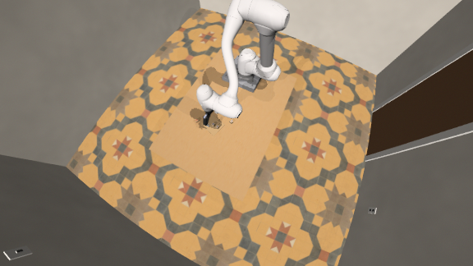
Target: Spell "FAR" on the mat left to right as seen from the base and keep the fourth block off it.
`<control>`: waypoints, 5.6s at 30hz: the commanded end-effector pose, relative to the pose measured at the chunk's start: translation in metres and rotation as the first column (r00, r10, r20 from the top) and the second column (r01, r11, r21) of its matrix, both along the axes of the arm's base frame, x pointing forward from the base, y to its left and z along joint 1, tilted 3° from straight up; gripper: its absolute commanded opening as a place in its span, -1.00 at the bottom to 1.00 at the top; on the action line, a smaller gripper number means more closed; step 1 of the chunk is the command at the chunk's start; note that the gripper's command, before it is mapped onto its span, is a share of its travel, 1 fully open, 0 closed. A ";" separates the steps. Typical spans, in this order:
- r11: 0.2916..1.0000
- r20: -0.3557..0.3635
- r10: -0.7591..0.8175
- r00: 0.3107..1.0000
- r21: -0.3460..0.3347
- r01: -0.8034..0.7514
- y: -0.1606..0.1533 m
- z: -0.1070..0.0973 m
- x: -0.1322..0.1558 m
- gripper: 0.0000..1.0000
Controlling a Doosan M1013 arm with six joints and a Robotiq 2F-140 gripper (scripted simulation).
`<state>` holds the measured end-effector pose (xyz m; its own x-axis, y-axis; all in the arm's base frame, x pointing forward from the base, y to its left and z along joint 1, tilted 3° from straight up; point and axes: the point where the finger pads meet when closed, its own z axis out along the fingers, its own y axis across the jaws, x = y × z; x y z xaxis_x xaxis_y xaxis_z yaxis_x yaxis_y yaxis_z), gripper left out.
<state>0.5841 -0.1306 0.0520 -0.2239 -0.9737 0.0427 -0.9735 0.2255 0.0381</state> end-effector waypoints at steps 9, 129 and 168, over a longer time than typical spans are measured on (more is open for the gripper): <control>1.000 0.006 0.003 1.000 0.001 -0.003 0.002 0.006 0.003 1.00; 0.934 0.021 -0.356 0.934 -0.011 0.356 -0.154 -0.033 0.007 -0.26; 0.934 0.021 -0.356 0.934 -0.011 0.356 -0.154 -0.052 0.006 -0.26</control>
<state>0.5940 -0.2841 0.0054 -0.5539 -0.8313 0.0459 -0.8319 0.5549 0.0102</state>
